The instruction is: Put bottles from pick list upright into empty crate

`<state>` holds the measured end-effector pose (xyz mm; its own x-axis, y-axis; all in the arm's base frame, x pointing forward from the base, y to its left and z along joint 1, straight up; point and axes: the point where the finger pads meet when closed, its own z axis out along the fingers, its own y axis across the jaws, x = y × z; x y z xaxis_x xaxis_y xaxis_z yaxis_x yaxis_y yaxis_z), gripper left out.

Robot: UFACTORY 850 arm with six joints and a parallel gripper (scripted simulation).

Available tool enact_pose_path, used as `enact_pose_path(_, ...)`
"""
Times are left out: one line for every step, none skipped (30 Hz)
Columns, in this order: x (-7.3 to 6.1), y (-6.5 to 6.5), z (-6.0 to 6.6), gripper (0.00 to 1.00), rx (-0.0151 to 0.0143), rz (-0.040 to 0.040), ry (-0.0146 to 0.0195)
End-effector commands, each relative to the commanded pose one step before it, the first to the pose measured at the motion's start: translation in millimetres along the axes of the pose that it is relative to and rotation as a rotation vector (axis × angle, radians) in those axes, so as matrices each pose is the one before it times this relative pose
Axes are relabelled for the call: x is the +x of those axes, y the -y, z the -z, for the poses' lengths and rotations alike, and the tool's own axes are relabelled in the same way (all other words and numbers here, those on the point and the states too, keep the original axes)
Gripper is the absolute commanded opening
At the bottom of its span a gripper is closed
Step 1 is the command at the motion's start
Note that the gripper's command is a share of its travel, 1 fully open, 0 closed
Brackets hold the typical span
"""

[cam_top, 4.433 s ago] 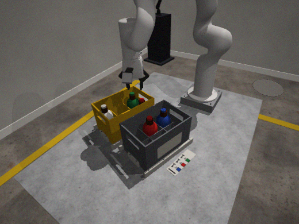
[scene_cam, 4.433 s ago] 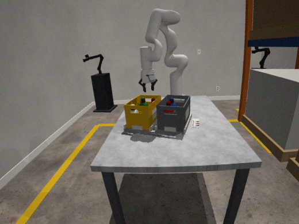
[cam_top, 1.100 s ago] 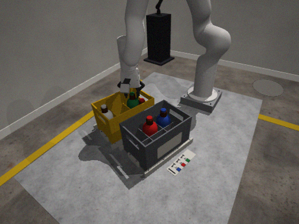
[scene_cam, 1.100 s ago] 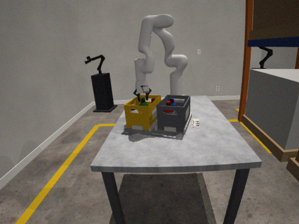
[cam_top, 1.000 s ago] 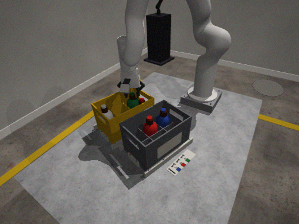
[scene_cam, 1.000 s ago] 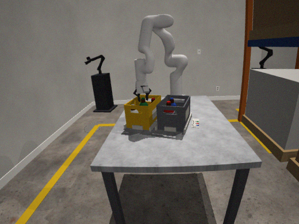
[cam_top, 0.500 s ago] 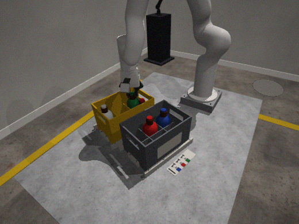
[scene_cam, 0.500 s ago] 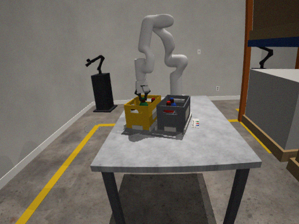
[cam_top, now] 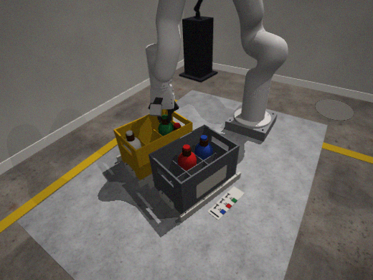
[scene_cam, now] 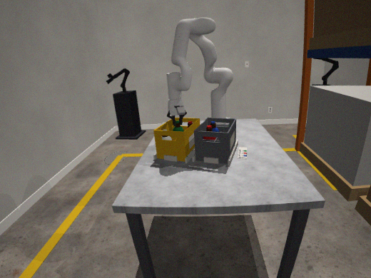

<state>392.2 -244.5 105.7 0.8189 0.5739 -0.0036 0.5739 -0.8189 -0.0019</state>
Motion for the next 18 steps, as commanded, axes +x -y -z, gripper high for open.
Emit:
enact_pose_path(0.37, -0.84, 0.70, 0.00, -0.00181, -0.00002, -0.00080)
enact_pose_path(0.00, 0.00, 0.00, 0.00, 0.00000, 0.00000, 0.00000)
enact_pose_path(0.00, 0.00, 0.00, 0.00, 0.00001, 0.00000, 0.00001)
enact_pose_path(0.00, 0.00, 0.00, 0.00, 0.00001, 0.00000, 0.00001)
enact_pose_path(0.00, 0.00, 0.00, 0.00, 0.00000, 0.00000, 0.00000)
enact_pose_path(0.00, 0.00, 0.00, 0.00, 0.00000, 0.00000, 0.00000)
enact_pose_path(0.00, 0.00, 0.00, 0.00, -0.00001, 0.00000, 0.00000)
enact_pose_path(0.00, 0.00, 0.00, 0.00, -0.00001, 0.00000, 0.00000)
enact_pose_path(0.00, 0.00, 0.00, 0.00, 0.00000, 0.00000, 0.00000)
enact_pose_path(0.00, 0.00, 0.00, 0.00, 0.00001, 0.00000, 0.00000)
enact_pose_path(0.00, 0.00, 0.00, 0.00, 0.00001, 0.00000, 0.00000)
enact_pose_path(0.00, 0.00, 0.00, 0.00, 0.00000, 0.00000, 0.00000)
enact_pose_path(0.00, 0.00, 0.00, 0.00, 0.00000, 0.00000, 0.00000)
enact_pose_path(0.00, 0.00, 0.00, 0.00, -0.00001, 0.00000, -0.00001)
enact_pose_path(0.00, 0.00, 0.00, 0.00, 0.00000, 0.00000, 0.00000)
enact_pose_path(0.00, 0.00, 0.00, 0.00, 0.00000, 0.00000, 0.00000)
enact_pose_path(0.00, 0.00, 0.00, 0.00, 0.00001, 0.00000, 0.00000)
enact_pose_path(0.00, 0.00, 0.00, 0.00, 0.00001, 0.00000, 0.00000)
